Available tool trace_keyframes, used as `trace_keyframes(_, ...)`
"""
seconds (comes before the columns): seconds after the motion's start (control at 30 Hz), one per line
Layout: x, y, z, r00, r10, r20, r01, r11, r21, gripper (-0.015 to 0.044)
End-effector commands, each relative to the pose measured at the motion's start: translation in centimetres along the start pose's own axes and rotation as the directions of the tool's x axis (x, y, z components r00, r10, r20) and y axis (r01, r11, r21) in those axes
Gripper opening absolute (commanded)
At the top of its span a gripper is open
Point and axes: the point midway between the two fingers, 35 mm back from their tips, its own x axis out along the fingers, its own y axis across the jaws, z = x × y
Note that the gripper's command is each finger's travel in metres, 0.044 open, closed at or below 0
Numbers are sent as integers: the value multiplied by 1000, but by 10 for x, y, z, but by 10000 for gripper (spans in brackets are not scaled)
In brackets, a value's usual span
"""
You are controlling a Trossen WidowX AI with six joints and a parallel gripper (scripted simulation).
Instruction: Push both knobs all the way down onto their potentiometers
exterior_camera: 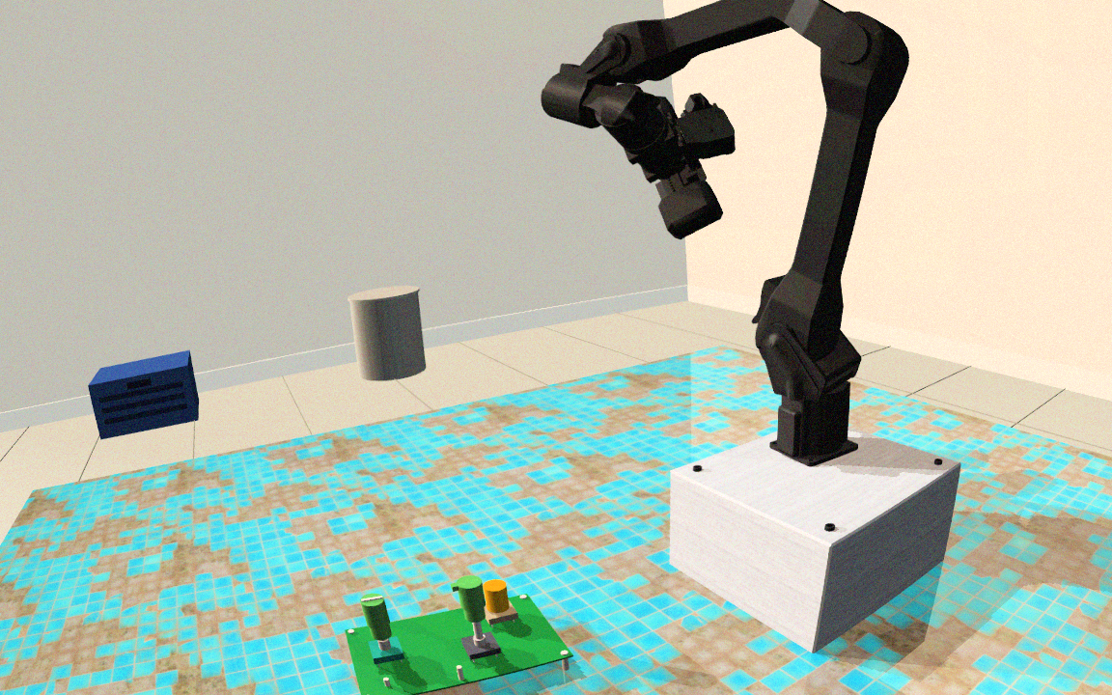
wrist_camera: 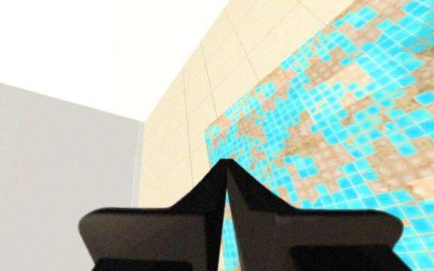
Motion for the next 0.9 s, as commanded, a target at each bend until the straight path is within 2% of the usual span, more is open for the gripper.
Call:
trace_keyframes(0.0,-16,-8,-39,991,-23,-132,11,996,-87,0)
trace_keyframes(0.5,-97,-71,-144,865,-180,-468,-30,913,-407,0)
trace_keyframes(0.87,-181,-151,-191,706,-379,-599,-109,777,-620,0)
